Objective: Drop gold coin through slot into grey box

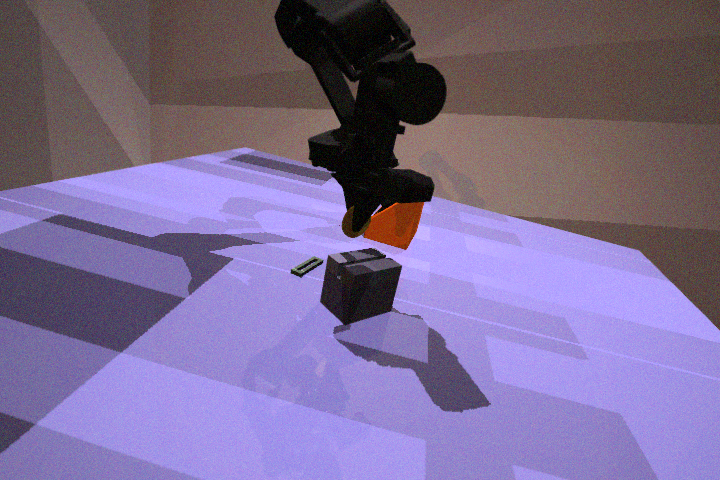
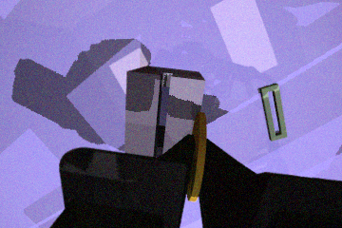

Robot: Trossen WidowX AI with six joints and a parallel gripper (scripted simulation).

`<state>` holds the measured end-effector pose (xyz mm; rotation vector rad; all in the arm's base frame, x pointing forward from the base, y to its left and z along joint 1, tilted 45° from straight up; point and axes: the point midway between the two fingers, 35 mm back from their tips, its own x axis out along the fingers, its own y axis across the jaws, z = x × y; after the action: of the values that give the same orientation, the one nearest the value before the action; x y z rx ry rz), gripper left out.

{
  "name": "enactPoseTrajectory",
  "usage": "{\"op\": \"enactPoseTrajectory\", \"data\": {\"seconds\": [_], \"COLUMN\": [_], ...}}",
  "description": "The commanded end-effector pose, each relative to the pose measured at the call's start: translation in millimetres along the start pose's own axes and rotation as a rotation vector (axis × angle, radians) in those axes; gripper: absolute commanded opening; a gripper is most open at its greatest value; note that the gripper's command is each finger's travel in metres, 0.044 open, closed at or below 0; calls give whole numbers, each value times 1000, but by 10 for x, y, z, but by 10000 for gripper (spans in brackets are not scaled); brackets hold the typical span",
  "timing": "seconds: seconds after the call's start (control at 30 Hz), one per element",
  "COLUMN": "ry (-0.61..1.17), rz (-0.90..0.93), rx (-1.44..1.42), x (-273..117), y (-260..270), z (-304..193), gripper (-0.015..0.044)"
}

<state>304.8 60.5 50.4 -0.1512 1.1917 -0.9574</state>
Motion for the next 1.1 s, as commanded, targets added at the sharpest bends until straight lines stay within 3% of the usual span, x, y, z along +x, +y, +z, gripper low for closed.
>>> {"op": "enactPoseTrajectory", "data": {"seconds": [0.0,1.07], "ry": [6,-1], "rz": [1,1], "rx": [4,7], "x": [16,50], "y": [118,264], "z": [-27,-69], "gripper": [0,0]}}
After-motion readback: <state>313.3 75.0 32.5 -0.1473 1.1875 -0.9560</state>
